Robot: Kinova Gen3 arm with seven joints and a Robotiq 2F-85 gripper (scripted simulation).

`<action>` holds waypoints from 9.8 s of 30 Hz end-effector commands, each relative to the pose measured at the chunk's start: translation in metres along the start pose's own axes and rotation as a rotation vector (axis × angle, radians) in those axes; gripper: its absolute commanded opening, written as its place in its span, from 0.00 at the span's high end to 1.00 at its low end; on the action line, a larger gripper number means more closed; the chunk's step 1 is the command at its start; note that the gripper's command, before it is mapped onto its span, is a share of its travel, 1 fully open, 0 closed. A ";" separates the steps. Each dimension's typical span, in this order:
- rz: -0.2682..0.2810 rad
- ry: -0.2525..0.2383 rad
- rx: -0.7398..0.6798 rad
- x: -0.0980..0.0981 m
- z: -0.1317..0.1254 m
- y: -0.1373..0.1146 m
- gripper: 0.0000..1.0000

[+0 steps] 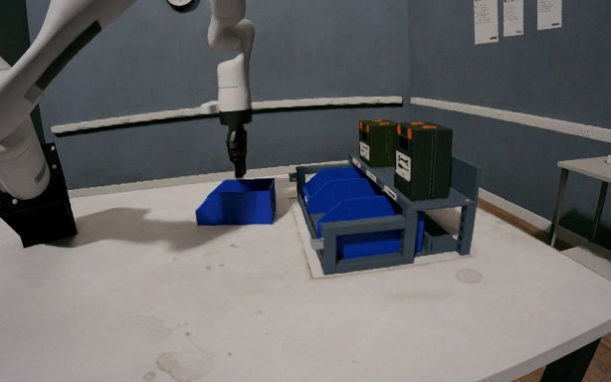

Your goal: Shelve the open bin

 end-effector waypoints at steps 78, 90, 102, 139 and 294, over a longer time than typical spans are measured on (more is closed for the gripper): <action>-0.001 0.002 0.000 -0.011 0.001 0.000 0.65; -0.001 0.002 0.000 -0.026 0.001 0.000 0.65; -0.001 0.002 0.000 -0.028 0.001 0.000 0.65; -0.001 0.002 0.000 -0.031 0.001 0.000 0.65; -0.001 0.002 0.000 0.013 0.001 0.000 0.90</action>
Point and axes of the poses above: the point where the finger pads meet when closed, its own x axis back along the fingers, its own z axis across the jaws, y = z × x, the point moved 4 cm from there along x, back along the fingers, and after that the axes turned 3 degrees about x, right-handed, at the moved point
